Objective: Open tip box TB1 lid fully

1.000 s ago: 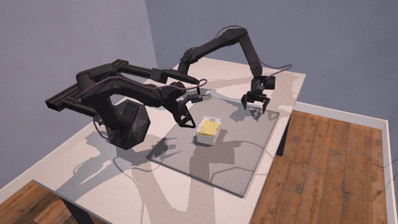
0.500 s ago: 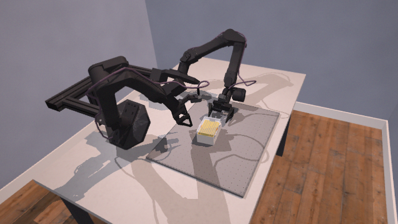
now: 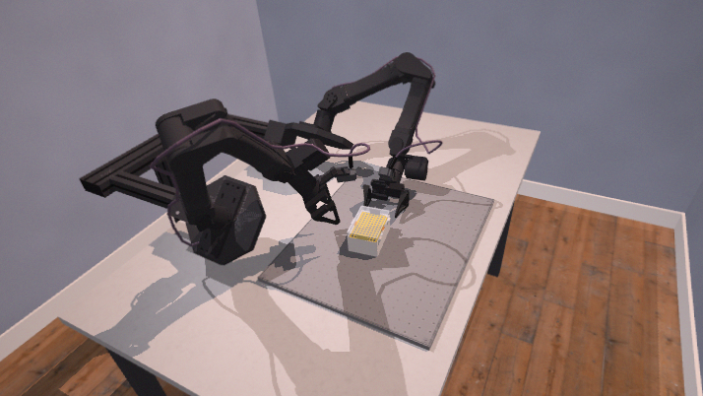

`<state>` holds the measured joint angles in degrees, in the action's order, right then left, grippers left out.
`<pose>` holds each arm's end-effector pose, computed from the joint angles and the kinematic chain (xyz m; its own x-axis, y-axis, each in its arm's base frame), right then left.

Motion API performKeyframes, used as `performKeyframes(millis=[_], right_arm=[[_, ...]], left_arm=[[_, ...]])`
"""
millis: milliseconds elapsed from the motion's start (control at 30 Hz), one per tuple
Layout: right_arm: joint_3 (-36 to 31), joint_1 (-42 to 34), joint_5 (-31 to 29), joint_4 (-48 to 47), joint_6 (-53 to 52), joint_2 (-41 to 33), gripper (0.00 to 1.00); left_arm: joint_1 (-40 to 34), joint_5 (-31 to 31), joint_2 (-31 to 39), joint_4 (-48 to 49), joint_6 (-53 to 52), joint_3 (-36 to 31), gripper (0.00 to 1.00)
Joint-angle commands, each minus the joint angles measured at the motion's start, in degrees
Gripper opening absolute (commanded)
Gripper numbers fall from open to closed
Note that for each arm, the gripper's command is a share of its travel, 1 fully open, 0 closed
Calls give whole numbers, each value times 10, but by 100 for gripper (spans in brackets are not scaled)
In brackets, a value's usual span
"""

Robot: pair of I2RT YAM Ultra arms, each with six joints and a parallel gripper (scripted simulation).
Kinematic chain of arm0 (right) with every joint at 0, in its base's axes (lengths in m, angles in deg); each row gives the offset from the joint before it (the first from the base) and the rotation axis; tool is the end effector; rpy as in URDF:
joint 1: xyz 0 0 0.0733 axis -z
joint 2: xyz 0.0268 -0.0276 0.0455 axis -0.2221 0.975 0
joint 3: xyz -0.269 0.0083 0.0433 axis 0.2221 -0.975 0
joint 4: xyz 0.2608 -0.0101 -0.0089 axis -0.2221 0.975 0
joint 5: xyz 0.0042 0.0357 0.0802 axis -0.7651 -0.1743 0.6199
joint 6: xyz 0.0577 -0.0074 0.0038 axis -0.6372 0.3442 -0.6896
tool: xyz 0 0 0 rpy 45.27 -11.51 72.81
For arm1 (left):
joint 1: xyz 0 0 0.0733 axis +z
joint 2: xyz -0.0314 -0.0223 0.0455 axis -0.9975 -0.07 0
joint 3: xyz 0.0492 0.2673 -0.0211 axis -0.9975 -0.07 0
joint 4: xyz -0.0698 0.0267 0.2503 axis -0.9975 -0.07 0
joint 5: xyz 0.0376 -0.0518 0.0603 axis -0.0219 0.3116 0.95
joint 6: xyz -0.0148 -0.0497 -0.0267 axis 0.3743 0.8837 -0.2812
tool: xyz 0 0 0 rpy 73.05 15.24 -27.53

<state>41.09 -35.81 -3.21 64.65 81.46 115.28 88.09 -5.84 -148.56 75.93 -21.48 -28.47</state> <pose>0.1714 0.1629 -0.0151 -0.5843 -0.8115 0.0109 -0.6929 0.4919 -0.5271 0.2915 -0.0103 -0.0796 -0.0108 0.8507 -0.5255 0.9922 0.0746 0.1003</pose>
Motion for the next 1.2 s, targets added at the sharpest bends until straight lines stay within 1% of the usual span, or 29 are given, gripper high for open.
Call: performKeyframes(millis=[0,133,400,1167], right_arm=[[11,-9,-3,0,-1,-1,100],[11,-9,-3,0,-1,-1,100],[11,-9,-3,0,-1,-1,100],[11,-9,-3,0,-1,-1,100]], left_arm=[[-15,-18,-4,11,-5,-11,100],[-15,-18,-4,11,-5,-11,100],[-39,-10,-18,53,26,-17,100],[-72,-5,-76,104,65,24,100]])
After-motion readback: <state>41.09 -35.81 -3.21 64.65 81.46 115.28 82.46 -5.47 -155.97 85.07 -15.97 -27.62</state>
